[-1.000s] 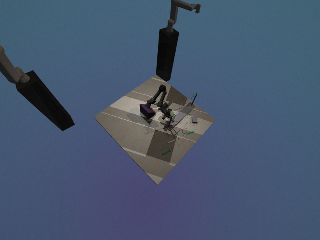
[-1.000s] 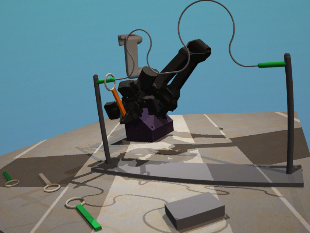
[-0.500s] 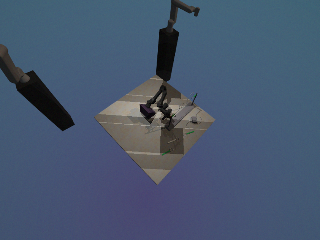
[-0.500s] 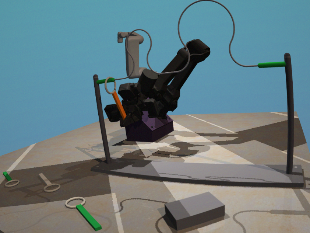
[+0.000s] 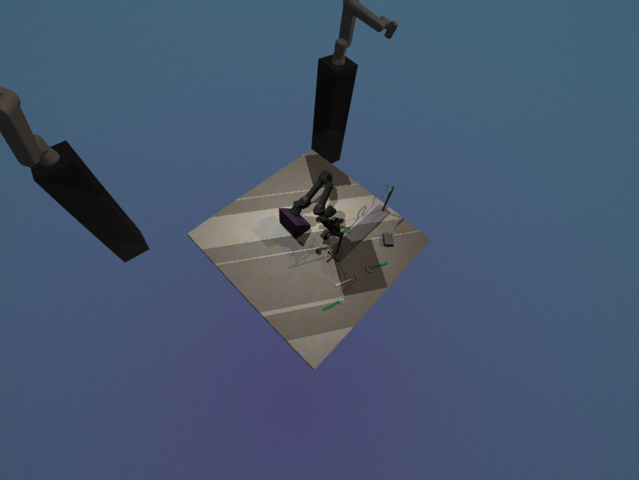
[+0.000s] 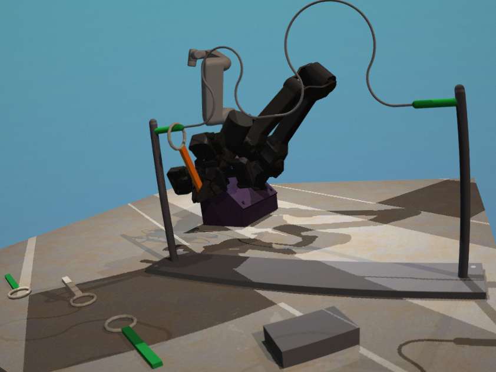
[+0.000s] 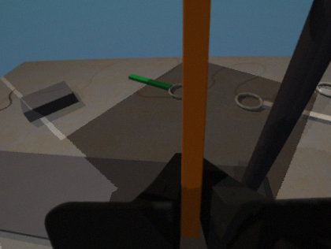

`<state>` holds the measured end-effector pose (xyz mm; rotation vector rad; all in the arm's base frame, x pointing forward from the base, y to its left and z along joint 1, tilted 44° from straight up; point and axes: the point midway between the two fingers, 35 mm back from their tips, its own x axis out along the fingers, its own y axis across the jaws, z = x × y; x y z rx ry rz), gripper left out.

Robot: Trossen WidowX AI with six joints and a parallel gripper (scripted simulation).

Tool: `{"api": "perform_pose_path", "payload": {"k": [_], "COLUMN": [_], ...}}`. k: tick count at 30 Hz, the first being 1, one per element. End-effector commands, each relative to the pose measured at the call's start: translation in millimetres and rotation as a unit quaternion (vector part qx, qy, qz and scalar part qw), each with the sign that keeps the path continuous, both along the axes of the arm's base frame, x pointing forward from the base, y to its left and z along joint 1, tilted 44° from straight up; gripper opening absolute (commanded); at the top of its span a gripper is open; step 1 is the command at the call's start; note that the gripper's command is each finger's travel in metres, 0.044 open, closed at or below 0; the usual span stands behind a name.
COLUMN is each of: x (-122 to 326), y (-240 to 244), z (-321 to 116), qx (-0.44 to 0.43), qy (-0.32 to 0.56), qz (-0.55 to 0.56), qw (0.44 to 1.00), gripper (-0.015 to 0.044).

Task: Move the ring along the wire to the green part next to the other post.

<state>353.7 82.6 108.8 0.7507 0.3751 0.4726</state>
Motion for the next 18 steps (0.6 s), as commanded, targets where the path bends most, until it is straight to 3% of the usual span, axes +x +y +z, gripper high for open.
{"api": "perform_pose_path", "payload": {"k": [1, 7, 18], "x": [0.0, -1.2, -26.6], "y": [0.0, -1.0, -19.0], "z": [0.0, 0.4, 5.6], "qx": [0.0, 0.0, 0.0], "qy": [0.0, 0.0, 0.002], "qz": [0.0, 0.0, -0.001], "qw": [1.0, 1.0, 1.0], "gripper": [0.0007, 0.016, 0.016]}}
